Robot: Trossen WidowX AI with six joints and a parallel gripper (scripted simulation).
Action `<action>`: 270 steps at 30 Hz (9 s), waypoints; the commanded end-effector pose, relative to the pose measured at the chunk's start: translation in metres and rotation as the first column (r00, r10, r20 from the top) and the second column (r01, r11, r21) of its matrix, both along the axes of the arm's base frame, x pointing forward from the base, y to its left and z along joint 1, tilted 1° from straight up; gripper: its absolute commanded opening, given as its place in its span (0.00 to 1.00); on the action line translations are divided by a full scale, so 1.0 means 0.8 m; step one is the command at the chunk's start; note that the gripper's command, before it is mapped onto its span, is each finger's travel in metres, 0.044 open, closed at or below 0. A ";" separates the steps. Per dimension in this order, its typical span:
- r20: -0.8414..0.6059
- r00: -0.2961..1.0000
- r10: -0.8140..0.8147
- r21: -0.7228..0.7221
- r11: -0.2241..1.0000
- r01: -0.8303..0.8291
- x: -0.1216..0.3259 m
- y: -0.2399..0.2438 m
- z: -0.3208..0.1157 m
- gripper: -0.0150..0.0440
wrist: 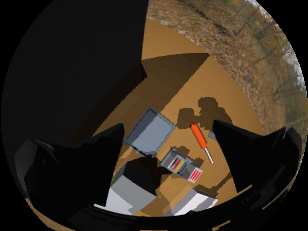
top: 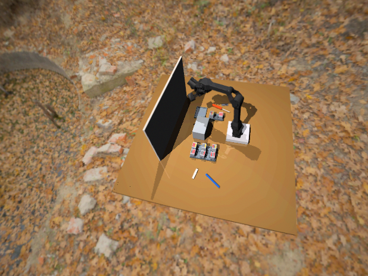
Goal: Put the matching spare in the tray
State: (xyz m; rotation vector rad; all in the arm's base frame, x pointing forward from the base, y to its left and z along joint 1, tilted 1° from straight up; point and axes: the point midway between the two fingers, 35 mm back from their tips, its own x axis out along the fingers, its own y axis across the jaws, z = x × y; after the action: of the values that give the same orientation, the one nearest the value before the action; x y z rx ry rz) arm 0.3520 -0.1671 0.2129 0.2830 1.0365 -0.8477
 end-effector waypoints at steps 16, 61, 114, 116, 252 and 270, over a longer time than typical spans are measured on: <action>-0.206 0.658 0.724 0.464 0.664 -0.586 0.032 0.229 -0.021 1.00; -0.226 0.777 -0.588 0.473 0.631 0.615 -0.137 0.010 -0.147 0.76; -0.227 0.777 -0.588 0.473 0.631 0.615 -0.136 0.011 -0.239 0.76; -0.227 0.777 -0.588 0.473 0.631 0.615 -0.136 0.011 -0.243 0.76; -0.218 0.779 -0.588 0.478 0.631 0.610 -0.003 -0.009 -0.070 0.25; -0.217 0.779 -0.588 0.478 0.632 0.610 0.001 -0.011 -0.087 0.25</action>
State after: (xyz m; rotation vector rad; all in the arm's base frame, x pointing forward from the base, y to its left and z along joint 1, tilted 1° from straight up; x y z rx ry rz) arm 0.3525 -0.1759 0.1478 1.1443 1.2186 -1.1534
